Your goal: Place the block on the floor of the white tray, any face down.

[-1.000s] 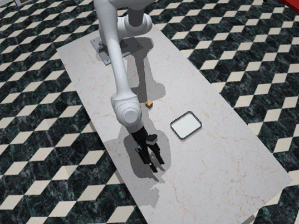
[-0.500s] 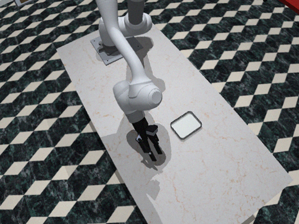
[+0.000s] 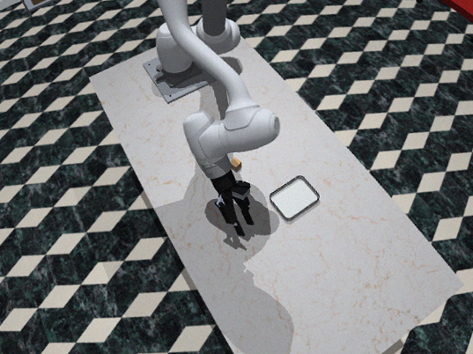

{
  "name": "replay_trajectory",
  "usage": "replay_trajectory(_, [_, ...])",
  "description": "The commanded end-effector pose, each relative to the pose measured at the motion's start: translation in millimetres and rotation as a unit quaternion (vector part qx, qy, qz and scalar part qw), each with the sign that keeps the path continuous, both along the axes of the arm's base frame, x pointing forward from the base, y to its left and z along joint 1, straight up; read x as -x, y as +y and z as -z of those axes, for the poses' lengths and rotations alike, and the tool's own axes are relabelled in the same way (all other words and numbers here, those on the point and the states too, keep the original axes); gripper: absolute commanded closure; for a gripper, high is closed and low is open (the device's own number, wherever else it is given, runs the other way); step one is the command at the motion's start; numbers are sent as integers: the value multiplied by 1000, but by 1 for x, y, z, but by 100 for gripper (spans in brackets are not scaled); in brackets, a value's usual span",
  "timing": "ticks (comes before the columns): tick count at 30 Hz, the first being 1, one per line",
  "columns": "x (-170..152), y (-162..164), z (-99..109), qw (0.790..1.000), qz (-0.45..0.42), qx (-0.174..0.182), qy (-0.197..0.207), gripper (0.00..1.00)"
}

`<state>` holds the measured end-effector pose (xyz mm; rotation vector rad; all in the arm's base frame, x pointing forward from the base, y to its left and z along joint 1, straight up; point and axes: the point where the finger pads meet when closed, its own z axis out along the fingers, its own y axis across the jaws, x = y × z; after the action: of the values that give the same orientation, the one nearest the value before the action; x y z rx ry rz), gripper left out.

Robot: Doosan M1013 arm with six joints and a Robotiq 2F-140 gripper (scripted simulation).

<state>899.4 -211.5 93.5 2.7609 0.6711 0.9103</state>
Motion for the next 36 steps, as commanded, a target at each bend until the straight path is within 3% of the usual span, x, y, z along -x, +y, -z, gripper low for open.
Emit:
replay_trajectory(1, [23,11,0,999,12,1,35,59])
replay_trajectory(2, [23,11,0,999,12,1,35,59])
replay_trajectory(3, [44,24,0,998,17,-4,60,59])
replay_trajectory(5, [44,24,0,998,17,-4,60,59])
replay_trajectory(6, [65,34,1,996,24,-6,84,59])
replay_trajectory(7, [65,34,1,996,24,-6,84,59])
replay_trajectory(8, [91,49,2,993,32,-10,115,59])
replay_trajectory(11, [91,49,2,993,32,-10,115,59])
replay_trajectory(13, [146,72,4,983,51,-14,178,59])
replay_trajectory(14, [146,72,4,983,51,-14,178,59])
replay_trajectory(17, [201,102,7,963,71,-25,258,59])
replay_trajectory(21, [259,133,9,947,83,-32,307,59])
replay_trajectory(36, [264,136,9,946,85,-32,313,59])
